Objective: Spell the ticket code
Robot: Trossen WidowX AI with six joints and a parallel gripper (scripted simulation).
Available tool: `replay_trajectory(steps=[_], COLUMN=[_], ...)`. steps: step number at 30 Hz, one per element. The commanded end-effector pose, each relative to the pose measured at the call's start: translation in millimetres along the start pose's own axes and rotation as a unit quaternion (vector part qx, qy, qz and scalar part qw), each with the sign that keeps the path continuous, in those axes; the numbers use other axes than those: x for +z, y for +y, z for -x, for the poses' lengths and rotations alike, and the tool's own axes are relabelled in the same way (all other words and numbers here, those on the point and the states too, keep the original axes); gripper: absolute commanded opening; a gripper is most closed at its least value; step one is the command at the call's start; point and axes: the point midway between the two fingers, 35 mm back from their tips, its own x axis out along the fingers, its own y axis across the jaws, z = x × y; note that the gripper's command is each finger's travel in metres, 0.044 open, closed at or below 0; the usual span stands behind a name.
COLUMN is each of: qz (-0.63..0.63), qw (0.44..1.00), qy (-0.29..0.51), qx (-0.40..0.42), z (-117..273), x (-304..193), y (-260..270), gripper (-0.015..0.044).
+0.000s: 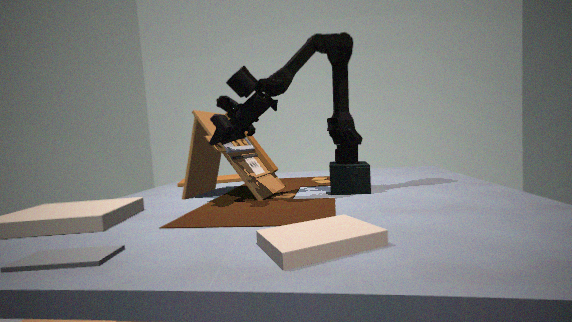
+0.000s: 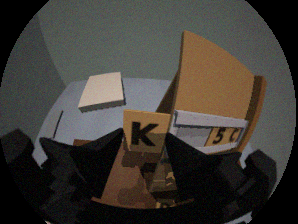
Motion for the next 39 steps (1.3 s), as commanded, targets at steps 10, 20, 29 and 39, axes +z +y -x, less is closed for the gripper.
replay_trajectory(steps=[10,20,29,39], qz=[0.003,0.004,0.004,0.004], qw=[1.000,1.000,1.000,1.000], qy=[0.001,0.001,0.001,0.001], qx=[0.001,0.000,0.000,0.000], z=[0,0,0,0], x=[-1,-1,-1,-1], y=[-7,-12,-16,-21], gripper=[0.0000,0.0000,0.0000,0.0000])
